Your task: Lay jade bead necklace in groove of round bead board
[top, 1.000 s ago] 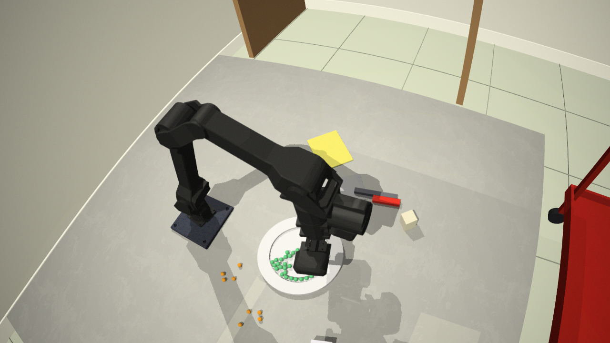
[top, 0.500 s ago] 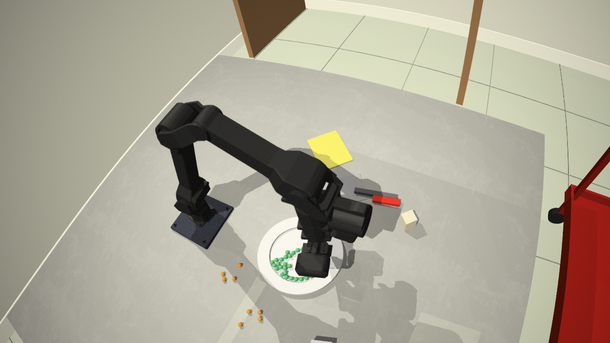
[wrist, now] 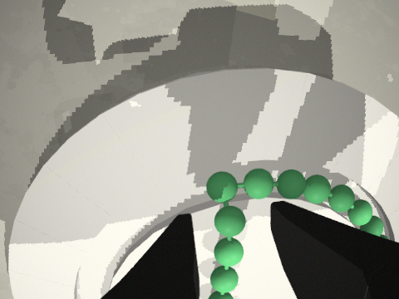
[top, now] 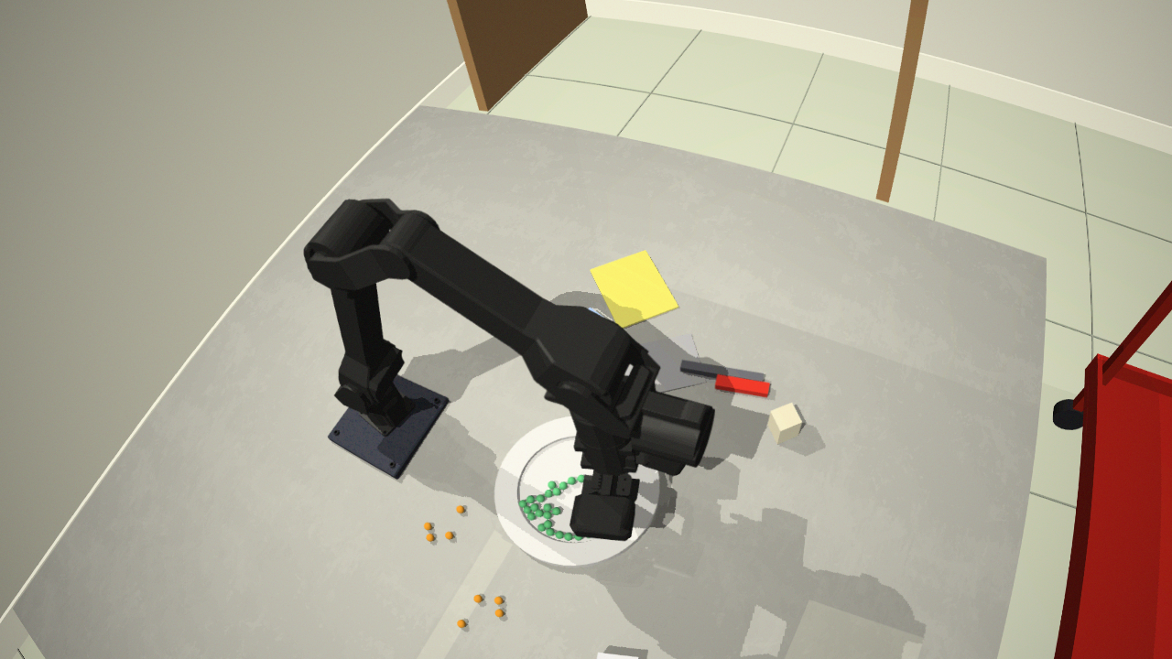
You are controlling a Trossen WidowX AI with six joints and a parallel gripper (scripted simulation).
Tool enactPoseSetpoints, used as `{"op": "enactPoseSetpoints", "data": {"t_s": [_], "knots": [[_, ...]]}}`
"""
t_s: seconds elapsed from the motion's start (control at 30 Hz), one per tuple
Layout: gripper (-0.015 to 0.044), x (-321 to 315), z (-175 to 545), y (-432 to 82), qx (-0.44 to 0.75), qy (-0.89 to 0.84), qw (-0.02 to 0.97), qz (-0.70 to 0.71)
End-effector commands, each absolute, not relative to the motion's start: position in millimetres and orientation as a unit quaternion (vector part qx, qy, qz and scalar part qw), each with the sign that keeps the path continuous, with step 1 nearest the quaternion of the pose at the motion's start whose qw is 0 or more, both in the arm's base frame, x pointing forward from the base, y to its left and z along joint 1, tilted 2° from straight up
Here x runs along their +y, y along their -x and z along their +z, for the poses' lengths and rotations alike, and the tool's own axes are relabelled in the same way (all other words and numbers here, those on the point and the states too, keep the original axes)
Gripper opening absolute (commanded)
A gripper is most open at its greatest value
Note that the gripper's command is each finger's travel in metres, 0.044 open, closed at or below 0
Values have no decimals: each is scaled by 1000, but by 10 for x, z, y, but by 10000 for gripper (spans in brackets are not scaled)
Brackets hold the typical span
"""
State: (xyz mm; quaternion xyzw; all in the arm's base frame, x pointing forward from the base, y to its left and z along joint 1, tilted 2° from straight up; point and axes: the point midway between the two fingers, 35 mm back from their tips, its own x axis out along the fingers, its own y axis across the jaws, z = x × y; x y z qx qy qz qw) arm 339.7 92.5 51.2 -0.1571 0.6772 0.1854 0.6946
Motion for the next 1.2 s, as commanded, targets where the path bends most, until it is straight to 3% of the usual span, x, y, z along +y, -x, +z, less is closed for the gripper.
{"op": "enactPoseSetpoints", "data": {"t_s": [0.0,0.1,0.27,1.17], "knots": [[120,923,446,-3384,680,159,691,187],[120,923,446,-3384,680,159,691,187],[0,924,475,-3390,679,157,693,185],[0,924,475,-3390,679,157,693,185]]}}
